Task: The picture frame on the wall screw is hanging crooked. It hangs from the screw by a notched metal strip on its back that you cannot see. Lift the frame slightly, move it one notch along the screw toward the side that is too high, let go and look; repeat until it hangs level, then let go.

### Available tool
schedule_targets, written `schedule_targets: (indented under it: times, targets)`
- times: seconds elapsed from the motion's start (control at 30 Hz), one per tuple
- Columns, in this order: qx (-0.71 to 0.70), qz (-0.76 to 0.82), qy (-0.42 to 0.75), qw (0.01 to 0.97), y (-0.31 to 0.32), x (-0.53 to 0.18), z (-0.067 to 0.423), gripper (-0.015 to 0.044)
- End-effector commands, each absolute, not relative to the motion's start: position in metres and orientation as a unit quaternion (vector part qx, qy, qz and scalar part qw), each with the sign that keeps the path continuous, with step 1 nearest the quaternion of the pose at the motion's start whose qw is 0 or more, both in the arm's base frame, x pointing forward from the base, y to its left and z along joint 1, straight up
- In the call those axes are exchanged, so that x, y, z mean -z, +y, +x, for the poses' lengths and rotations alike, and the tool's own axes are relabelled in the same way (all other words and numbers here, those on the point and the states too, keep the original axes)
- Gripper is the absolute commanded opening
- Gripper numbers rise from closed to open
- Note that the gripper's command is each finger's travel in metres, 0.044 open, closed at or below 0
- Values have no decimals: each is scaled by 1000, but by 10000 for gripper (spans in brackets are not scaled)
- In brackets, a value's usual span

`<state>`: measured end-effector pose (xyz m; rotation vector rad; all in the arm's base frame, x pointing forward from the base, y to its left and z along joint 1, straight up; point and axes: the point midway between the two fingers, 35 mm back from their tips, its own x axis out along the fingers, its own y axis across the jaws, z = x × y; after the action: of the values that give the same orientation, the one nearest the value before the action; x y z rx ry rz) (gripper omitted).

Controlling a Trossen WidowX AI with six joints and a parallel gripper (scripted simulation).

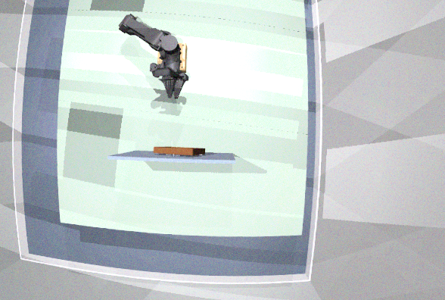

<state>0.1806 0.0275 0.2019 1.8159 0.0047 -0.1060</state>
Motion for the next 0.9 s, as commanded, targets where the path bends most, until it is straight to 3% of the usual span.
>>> schedule_targets:
  times: [0.0, 0.57, 0.87]
  targets:
    - [47, 789, 0, 613, 27, -201, 180, 260]
    - [31, 799, -27, 600, 24, -169, 259, 260]
    - [26, 798, -34, 601, 15, -161, 265, 260]
